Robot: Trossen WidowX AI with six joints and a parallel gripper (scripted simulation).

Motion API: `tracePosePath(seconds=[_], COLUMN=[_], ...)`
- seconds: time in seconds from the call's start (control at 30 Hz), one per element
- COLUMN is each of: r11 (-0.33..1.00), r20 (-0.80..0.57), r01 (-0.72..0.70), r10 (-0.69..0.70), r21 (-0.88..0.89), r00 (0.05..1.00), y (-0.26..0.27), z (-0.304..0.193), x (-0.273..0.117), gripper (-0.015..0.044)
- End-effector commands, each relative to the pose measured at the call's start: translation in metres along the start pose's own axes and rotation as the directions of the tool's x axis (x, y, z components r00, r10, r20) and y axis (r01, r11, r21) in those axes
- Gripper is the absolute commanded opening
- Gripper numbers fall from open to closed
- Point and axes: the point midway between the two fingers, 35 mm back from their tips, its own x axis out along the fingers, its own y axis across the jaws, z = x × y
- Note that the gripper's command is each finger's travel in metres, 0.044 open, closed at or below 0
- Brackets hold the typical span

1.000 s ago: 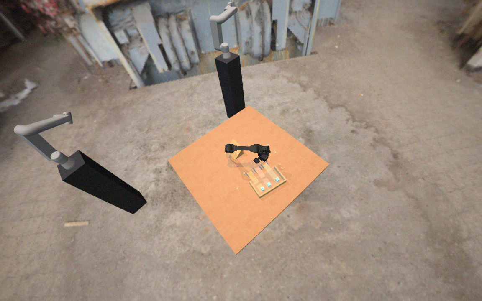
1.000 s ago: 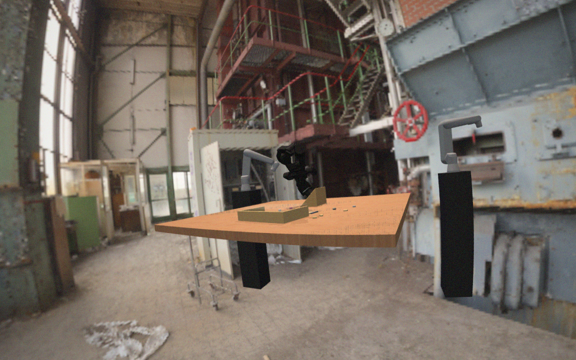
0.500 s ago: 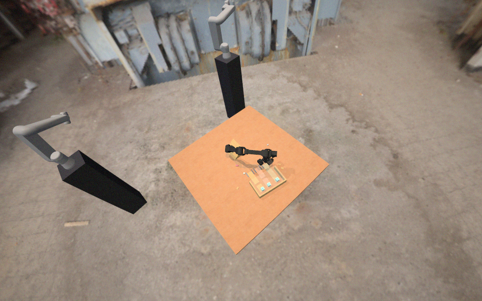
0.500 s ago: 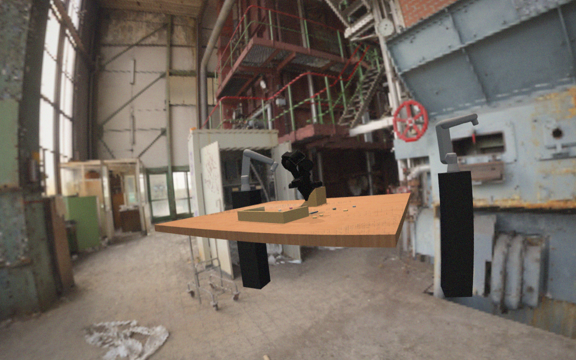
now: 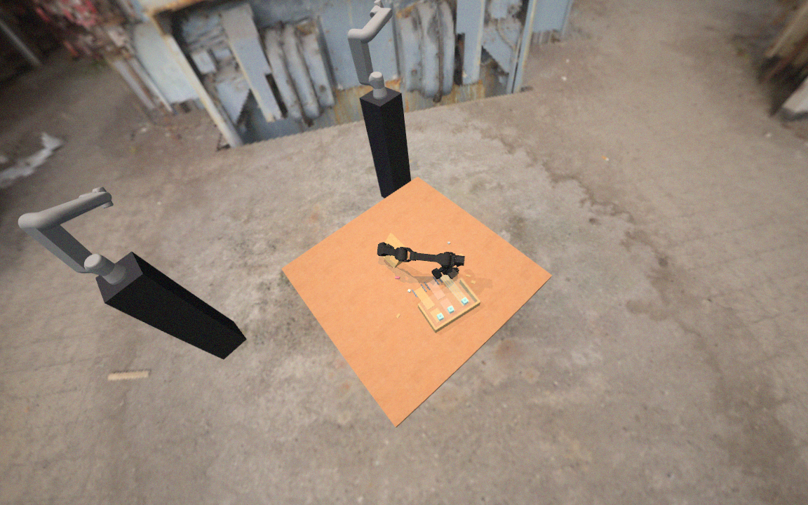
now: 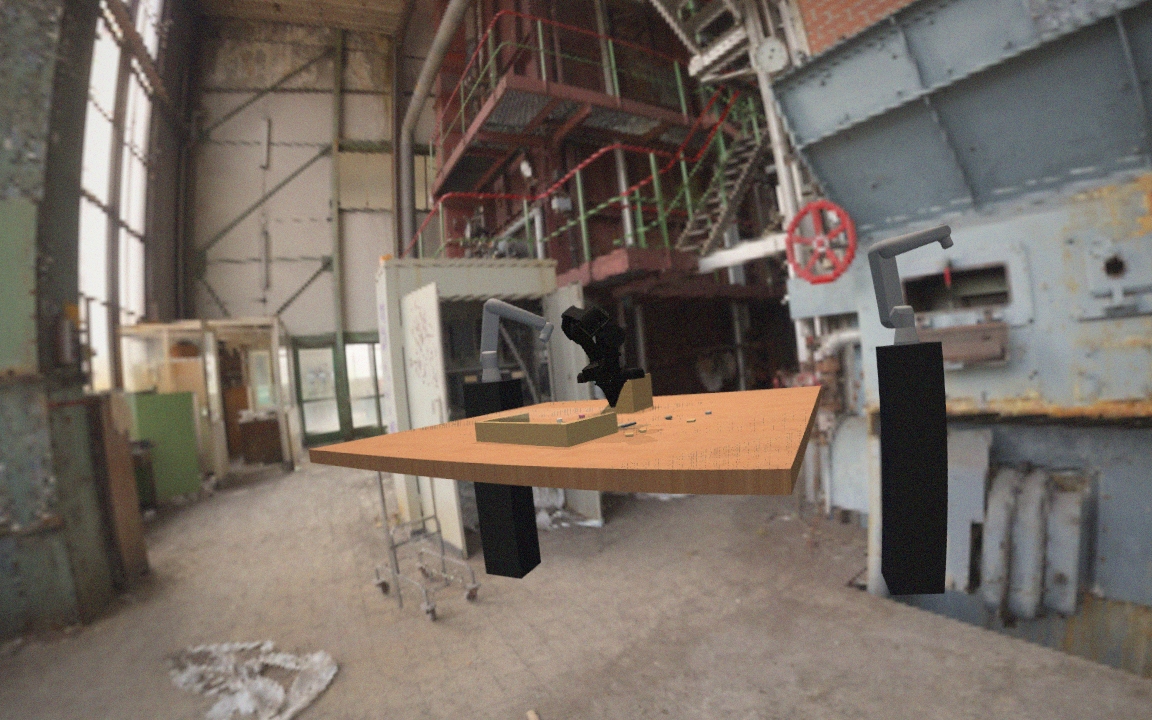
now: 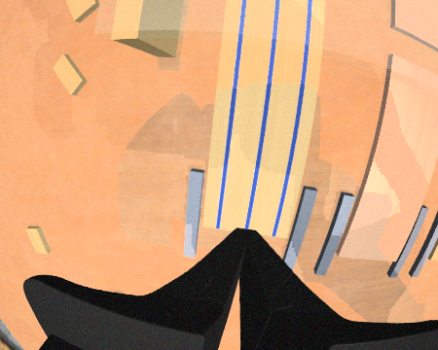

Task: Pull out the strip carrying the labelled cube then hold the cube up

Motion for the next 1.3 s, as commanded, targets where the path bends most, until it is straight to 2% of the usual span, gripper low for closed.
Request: tracePosePath(seconds=[0.0,0.83,1.27], r11=[1.0,1.0,1.0], r20=[0.002,0.003,0.003], r01=[0.004,0.007,0.007], r10=[-0.004,-0.007,-0.007], r21=[-0.005,-0.005,-0.005], r00=[1.0,1.0,1.0], y=[0.0,-0.004,-0.004], z=[0.0,0.001,0.001], x=[0.007,0.048,0.049], gripper=[0.0,0.0,0.0])
